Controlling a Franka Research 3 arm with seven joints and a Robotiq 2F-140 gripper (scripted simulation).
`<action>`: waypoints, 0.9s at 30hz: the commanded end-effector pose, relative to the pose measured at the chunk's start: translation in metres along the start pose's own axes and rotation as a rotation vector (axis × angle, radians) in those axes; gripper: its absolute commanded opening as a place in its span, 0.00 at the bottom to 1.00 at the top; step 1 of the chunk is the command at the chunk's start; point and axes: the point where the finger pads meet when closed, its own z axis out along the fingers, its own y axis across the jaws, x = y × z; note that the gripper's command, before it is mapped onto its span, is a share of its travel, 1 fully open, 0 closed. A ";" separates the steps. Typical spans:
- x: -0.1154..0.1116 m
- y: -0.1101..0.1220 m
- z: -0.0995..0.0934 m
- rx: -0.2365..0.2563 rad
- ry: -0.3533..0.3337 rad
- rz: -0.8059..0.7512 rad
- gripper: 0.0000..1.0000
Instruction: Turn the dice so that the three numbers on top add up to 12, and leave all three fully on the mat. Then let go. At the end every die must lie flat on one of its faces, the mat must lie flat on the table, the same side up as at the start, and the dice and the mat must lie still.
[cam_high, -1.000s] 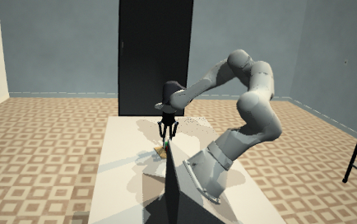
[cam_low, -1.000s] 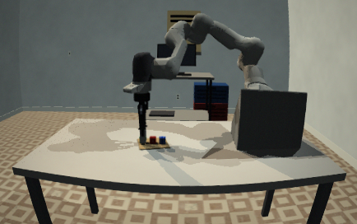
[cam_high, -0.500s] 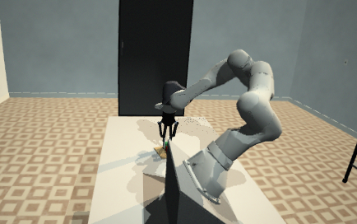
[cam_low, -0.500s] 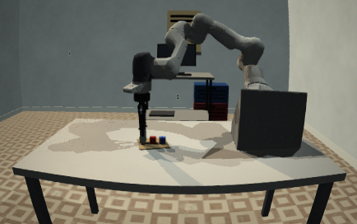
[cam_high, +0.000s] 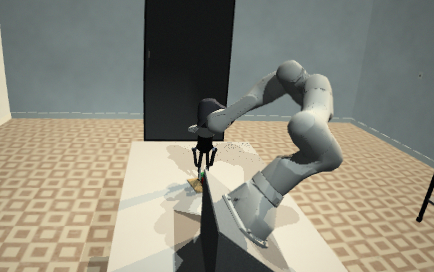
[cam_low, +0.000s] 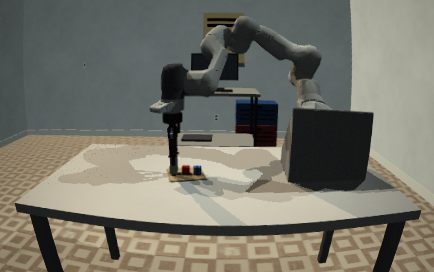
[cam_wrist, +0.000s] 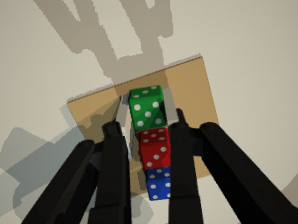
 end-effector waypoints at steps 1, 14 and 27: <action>0.001 -0.001 0.000 0.001 0.004 0.002 0.16; 0.001 -0.001 0.001 0.001 0.004 0.002 0.16; 0.001 -0.001 0.004 0.001 0.004 0.002 0.16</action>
